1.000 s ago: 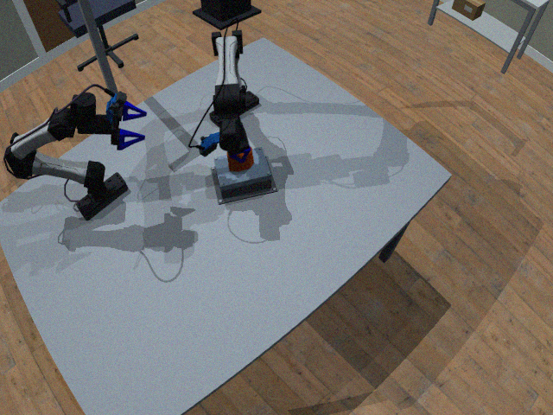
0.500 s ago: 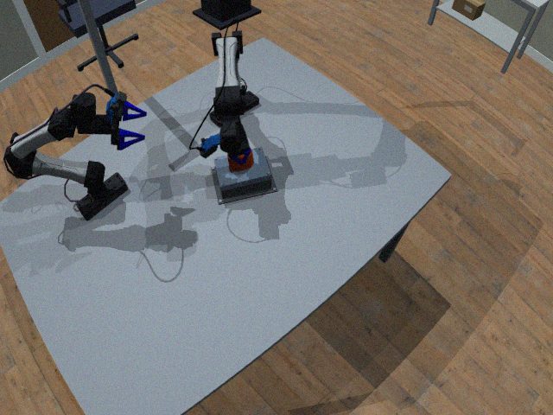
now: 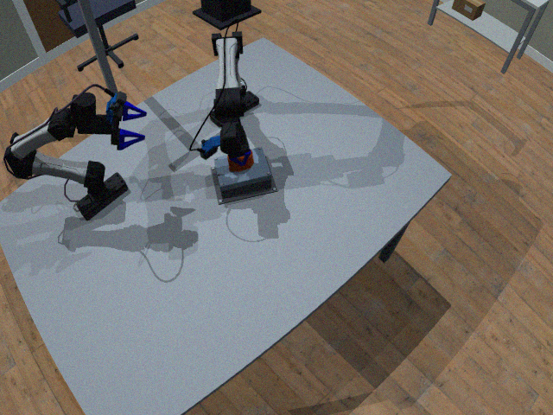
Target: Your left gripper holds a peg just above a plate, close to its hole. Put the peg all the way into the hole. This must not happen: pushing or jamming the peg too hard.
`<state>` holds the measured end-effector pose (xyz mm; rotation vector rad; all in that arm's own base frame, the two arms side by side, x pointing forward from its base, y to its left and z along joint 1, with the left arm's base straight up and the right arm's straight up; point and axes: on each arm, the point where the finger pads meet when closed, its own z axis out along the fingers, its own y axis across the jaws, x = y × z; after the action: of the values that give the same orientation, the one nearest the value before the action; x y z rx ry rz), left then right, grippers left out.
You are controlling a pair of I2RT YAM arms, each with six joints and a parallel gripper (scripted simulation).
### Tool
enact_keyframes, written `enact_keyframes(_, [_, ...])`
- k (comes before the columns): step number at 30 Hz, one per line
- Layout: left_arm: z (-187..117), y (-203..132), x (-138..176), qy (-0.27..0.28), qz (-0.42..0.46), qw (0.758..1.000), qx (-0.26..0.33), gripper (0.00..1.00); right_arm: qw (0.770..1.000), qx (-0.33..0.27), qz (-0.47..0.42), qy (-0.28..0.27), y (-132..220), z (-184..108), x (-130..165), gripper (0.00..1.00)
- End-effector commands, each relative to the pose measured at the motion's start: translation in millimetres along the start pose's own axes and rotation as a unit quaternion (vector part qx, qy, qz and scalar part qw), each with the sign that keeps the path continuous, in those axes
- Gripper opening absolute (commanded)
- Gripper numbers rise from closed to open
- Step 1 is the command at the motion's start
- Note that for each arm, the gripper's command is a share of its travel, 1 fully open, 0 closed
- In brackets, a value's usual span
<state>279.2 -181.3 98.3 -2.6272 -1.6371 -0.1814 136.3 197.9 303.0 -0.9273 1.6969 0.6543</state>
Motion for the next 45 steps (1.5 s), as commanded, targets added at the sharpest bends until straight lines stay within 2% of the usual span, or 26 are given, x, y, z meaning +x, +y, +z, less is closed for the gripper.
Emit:
enact_keyframes(1, [6.6,2.8,-0.5,0.002,0.003,1.0,-0.002,0.4,1.0,0.0,0.001,-0.008,0.3,-1.7,-6.8,1.0])
enact_keyframes(12, [12.0,-2.0,0.9,0.004,0.002,1.0,0.008,0.4,1.0,0.0,0.001,-0.008,0.3,-1.7,-6.8,1.0])
enact_keyframes(18, [-4.1,4.5,-0.2,-0.002,-0.001,1.0,-0.018,0.4,1.0,0.0,0.001,-0.008,0.3,-1.7,-6.8,1.0])
enact_keyframes(20, [-2.8,4.7,-0.4,-0.002,-0.001,1.0,-0.013,0.63,1.0,0.0,0.001,-0.008,0.3,-1.7,-6.8,1.0])
enact_keyframes(21, [-10.9,5.0,-0.7,-0.003,-0.002,1.0,-0.021,0.7,1.0,0.0,0.001,-0.008,0.3,-1.7,-6.8,1.0])
enact_keyframes(23, [-32.6,4.7,-0.4,-0.002,-0.005,0.999,-0.038,0.7,1.0,0.0,0.001,-0.008,0.3,-1.7,-6.8,1.0])
enact_keyframes(25, [-39.6,4.2,-0.5,-0.003,-0.005,0.999,-0.04,0.7,1.0,0.0,0.001,-0.008,0.3,-1.7,-6.8,1.0])
enact_keyframes(29, [-34.6,5.9,-1.5,0.001,-0.003,1.0,-0.028,0.7,1.0,0.0,0.001,-0.008,0.3,-1.7,-6.8,1.0])
enact_keyframes(34, [-43.2,3.2,-2.3,-0.001,0.0,1.0,-0.007,0.7,1.0,0.0,0.001,-0.008,0.3,-1.7,-6.8,1.0])
enact_keyframes(45, [-42.6,3.7,0.4,-0.004,-0.003,1.0,-0.013,0.7,1.0,0.0,0.001,-0.008,0.3,-1.7,-6.8,1.0])
